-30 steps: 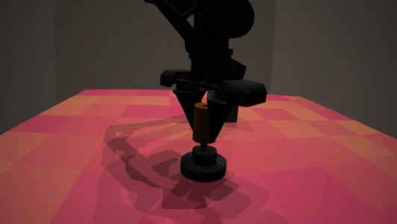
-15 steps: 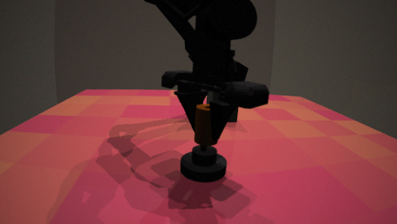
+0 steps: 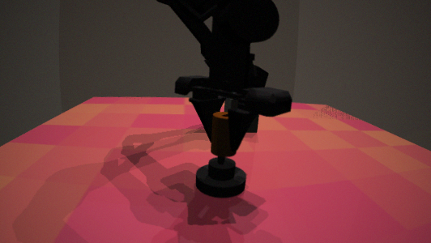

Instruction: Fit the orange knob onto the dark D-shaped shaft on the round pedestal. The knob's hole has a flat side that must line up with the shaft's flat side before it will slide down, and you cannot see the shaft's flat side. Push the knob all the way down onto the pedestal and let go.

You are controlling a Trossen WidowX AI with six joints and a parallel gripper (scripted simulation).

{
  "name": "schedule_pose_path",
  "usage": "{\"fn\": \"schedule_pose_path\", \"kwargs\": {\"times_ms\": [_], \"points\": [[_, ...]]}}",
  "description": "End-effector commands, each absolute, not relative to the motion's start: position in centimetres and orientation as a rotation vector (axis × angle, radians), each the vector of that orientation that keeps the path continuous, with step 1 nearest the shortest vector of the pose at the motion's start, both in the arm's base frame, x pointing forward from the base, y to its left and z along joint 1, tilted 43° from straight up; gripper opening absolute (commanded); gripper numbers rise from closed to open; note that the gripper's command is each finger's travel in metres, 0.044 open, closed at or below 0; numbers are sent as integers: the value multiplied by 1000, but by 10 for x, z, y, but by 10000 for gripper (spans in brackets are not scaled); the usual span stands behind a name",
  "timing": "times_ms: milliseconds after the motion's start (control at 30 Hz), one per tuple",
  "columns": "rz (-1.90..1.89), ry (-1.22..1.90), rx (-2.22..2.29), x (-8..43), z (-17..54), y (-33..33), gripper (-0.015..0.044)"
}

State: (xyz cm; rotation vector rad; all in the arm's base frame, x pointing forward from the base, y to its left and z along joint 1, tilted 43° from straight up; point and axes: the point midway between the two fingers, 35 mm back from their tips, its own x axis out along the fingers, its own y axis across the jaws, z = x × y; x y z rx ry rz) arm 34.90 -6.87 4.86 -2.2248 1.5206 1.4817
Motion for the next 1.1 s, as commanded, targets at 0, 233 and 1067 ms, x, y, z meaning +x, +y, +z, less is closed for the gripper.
{"fn": "schedule_pose_path", "kwargs": {"times_ms": [0, 233, 1067], "points": [[1553, 1487, -2268, 348, 52, -67, 0], [1690, 1429, -2332, 347, 54, -69, 0], [1690, 1429, -2332, 351, 51, -67, 0]]}}
